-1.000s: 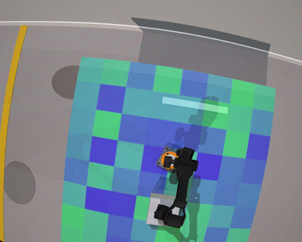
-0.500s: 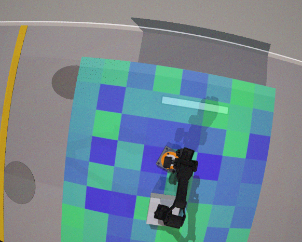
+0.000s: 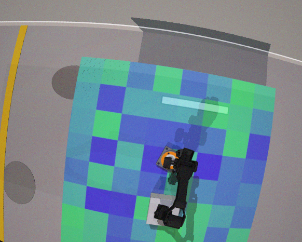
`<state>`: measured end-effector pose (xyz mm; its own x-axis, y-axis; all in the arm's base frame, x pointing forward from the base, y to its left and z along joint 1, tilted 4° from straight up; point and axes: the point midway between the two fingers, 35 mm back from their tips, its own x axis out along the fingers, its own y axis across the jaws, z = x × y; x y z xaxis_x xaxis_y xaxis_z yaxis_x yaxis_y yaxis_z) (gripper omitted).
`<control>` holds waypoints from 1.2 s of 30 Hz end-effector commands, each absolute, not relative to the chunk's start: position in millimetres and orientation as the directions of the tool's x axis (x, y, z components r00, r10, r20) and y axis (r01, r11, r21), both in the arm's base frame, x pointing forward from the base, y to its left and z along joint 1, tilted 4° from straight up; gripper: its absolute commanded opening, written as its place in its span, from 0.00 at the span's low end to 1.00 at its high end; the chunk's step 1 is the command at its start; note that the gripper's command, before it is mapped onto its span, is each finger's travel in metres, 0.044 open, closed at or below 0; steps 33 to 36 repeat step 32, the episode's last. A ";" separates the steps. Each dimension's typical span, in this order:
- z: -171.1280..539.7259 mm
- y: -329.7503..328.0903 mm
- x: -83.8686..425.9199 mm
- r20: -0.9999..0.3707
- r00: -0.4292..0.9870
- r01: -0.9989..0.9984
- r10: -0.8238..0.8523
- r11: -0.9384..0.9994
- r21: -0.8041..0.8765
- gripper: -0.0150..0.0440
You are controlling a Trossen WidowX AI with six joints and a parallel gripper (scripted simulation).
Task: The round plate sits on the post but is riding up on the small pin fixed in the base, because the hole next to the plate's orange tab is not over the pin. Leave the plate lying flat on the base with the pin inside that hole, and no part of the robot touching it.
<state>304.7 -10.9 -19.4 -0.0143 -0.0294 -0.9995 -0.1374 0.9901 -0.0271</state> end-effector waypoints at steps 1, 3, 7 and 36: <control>-22.4 -11.6 298.1 -0.999 -0.031 -0.142 -0.031 0.989 -0.027 0.25; -22.7 -11.6 297.5 -0.999 -0.031 -0.142 -0.031 0.989 -0.027 0.25; -19.4 -11.5 297.4 -0.999 -0.031 -0.142 -0.031 0.989 -0.027 0.25; 18.3 -9.9 295.3 -0.999 -0.031 -0.141 -0.029 0.990 -0.024 0.25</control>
